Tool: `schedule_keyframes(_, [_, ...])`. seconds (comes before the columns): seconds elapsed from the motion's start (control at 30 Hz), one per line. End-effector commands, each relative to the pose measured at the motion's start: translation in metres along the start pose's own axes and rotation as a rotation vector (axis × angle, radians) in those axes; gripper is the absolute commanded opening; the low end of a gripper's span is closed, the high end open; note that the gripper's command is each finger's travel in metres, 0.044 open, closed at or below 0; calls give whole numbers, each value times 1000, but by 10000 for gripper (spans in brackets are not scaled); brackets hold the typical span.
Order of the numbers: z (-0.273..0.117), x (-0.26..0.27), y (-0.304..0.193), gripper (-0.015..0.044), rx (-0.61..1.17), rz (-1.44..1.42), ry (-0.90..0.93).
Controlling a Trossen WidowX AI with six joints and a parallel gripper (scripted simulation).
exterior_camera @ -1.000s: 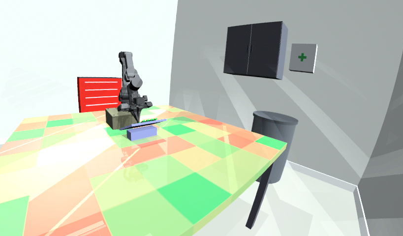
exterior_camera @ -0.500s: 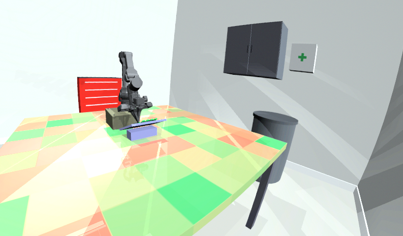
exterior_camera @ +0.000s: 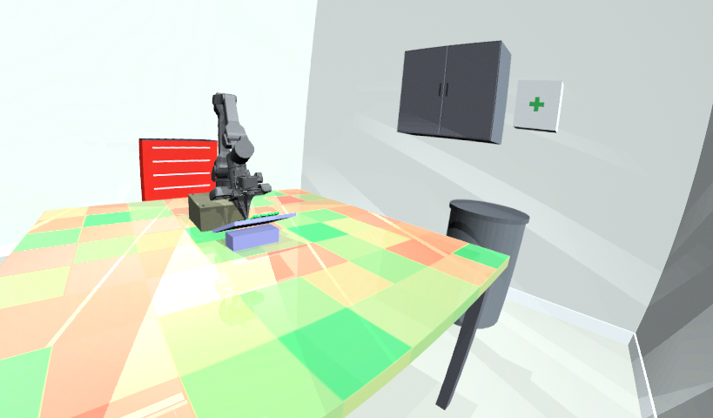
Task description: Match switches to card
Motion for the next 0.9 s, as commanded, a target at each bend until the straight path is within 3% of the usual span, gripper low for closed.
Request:
schedule_keyframes(0.0, [1, 0, 0, 0, -2, 5, -2])
schedule_keyframes(0.17, [-1, 0, 0, 0, 1, 0, 0])
schedule_keyframes(0.37, [-62, 0, 5, 0, 25, 4, -1])
schedule_keyframes(0.6, [-64, 5, 3, 0, 29, 5, 0])
schedule_keyframes(0.87, [-64, 61, -21, 0, 37, 8, 5])
Point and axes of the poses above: the point midway between the two fingers, 35 mm back from their tips, its own z axis out along the fingers, its own x axis across the jaws, y = z × x, the point moved 6 cm from there along -z, back along the fingers, and after that the axes turned 3 degrees about -z, right-handed, at the moved point
